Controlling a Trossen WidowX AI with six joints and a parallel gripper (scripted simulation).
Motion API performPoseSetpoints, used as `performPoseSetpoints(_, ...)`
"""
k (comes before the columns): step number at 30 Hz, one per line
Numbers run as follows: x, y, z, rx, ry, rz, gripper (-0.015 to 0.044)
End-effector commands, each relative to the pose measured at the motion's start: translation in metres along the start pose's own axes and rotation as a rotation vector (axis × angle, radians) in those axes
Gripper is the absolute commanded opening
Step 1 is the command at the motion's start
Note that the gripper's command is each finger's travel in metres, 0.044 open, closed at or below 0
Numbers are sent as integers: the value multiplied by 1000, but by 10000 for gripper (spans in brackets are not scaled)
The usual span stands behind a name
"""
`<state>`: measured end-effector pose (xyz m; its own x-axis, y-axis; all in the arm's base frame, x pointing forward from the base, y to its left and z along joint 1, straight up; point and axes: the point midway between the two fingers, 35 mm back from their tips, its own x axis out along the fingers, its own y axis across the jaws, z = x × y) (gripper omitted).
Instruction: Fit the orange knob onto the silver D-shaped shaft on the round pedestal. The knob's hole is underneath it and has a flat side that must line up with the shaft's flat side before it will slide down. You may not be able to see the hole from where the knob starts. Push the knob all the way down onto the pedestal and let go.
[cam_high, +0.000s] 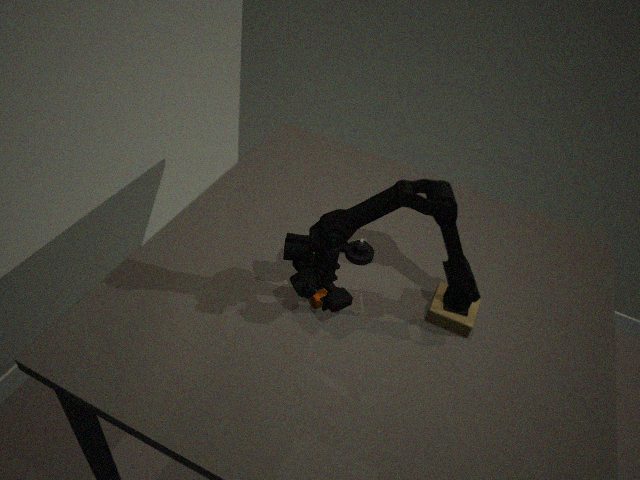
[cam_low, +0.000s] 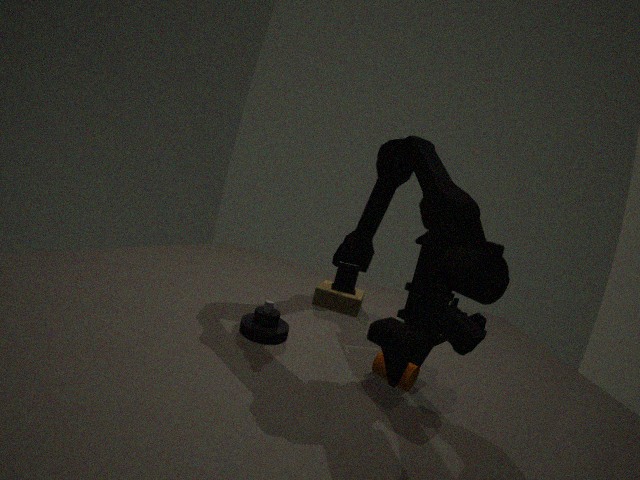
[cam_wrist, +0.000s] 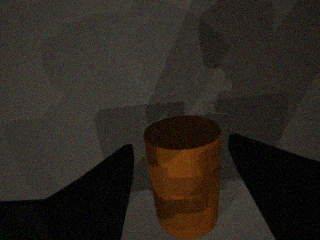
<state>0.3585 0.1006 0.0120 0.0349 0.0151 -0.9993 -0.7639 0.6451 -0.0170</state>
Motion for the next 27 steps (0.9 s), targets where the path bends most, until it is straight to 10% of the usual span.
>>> performPoseSetpoints(1, 1, 0, 0, -3, -1, -1, 240)
performPoseSetpoints(27, -4, 0, -6, 0, -116, 1, 180)
